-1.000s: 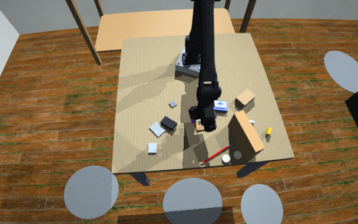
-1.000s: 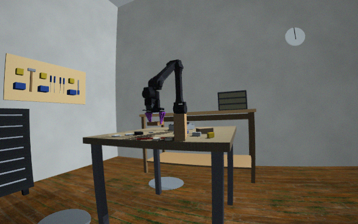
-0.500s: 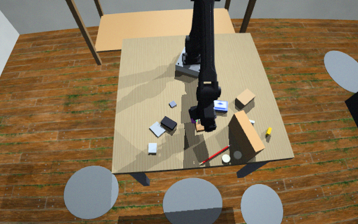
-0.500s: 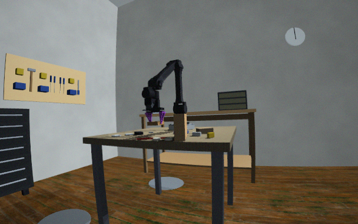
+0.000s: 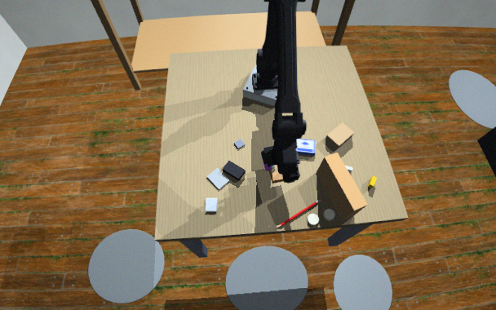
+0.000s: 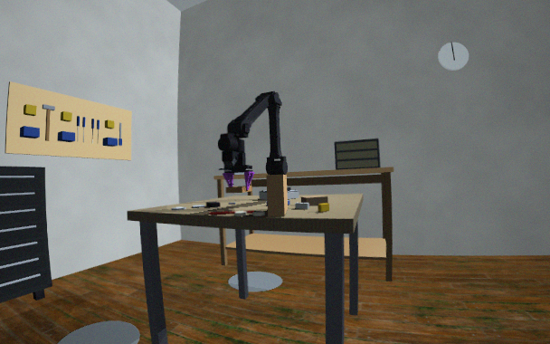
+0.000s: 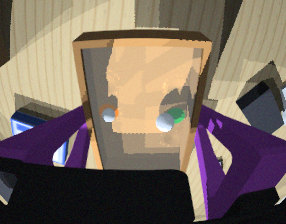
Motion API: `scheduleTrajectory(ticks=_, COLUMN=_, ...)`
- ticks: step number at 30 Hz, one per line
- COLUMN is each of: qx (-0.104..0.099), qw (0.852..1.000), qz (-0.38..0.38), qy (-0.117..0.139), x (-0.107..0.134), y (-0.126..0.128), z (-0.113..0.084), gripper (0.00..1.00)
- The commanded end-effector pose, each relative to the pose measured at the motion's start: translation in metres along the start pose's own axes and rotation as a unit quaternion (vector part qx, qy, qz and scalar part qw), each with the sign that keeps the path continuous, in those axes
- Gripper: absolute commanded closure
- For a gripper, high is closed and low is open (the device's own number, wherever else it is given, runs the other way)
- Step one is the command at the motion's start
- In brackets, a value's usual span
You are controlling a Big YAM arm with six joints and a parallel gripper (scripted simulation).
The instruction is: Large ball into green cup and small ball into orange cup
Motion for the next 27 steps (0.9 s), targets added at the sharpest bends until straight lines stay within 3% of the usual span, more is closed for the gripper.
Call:
scheduleTrajectory(ticks=1, qx=0.007, qw=0.999, qz=-0.001, qy=-0.041, x=-0.024, y=0.002, z=-0.029, gripper=0.31)
scheduleTrajectory(ticks=6, qx=0.020, qw=0.999, qz=0.000, qy=-0.030, x=-0.007, y=0.007, z=-0.015, gripper=0.31)
scheduleTrajectory(ticks=7, qx=0.010, qw=0.999, qz=-0.004, qy=-0.033, x=-0.006, y=0.006, z=-0.015, gripper=0.31)
scheduleTrajectory(ticks=9, qx=0.009, qw=0.999, qz=0.002, qy=-0.035, x=-0.012, y=-0.002, z=-0.023, gripper=0.31)
scheduleTrajectory(ticks=11, qx=0.000, qw=1.000, qz=0.000, qy=-0.019, x=-0.022, y=-0.006, z=-0.017, gripper=0.31)
scheduleTrajectory(ticks=13, qx=0.004, qw=0.999, qz=0.000, qy=-0.045, x=-0.019, y=-0.006, z=-0.026, gripper=0.31)
scheduleTrajectory(ticks=27, qx=0.004, qw=0.999, qz=-0.005, qy=-0.039, x=-0.017, y=0.001, z=-0.025, gripper=0.31)
Point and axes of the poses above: the point where the finger pads meet when closed, its own z axis out along the fingers, its own y axis across the jaws, x = y × z, the point moved 6 cm from there along -z, back along the fingers, and after that the axes turned 4 degrees about z, right-handed, at the moved point
